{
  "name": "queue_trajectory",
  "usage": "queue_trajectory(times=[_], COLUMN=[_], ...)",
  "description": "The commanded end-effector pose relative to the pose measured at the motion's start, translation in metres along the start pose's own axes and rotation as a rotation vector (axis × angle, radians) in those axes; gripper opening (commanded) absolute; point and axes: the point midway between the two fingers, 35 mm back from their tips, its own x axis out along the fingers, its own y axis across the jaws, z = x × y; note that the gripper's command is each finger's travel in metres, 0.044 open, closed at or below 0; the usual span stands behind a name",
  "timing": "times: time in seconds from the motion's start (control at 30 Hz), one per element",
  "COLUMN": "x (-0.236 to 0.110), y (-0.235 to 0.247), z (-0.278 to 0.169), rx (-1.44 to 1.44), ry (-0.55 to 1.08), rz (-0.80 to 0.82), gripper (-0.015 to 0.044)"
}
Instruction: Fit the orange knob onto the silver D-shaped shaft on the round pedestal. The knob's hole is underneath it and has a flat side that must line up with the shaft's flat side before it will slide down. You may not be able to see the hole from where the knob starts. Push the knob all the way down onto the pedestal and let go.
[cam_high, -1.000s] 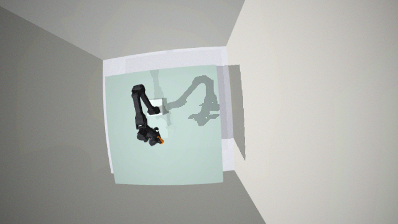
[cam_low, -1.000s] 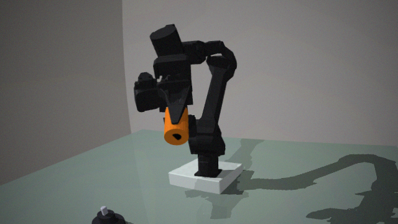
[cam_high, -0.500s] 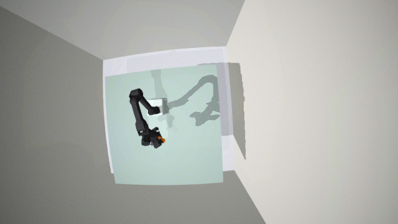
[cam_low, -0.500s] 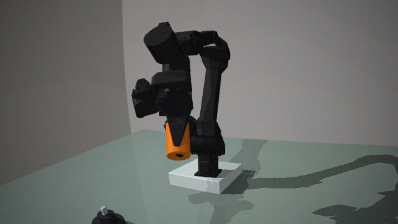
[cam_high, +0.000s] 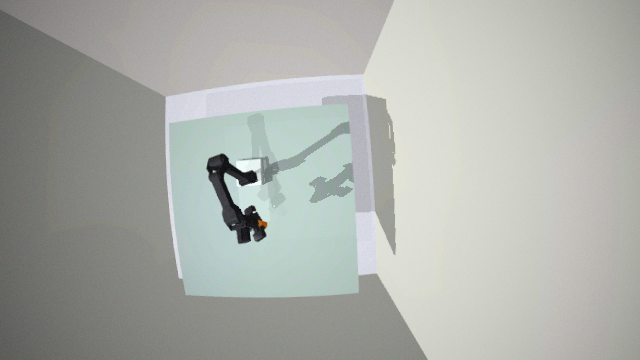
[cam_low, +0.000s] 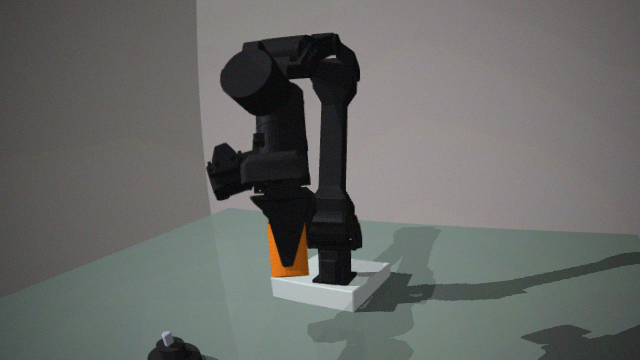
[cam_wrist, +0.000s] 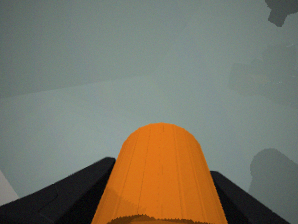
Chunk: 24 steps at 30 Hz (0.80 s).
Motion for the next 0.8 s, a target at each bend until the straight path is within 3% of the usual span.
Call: queue_trajectory(times=[0.0,0.6,0.77], x=[0.006,0.034,0.046], y=[0.001,-0.003,-0.005], z=[0.001,0.0,0.001], rx=[-0.002,-0.006,-0.006], ry=[-0.004,-0.008,-0.008], rz=[-0.081,-0.417,-0.419], gripper=[0.0,0.0,0.0])
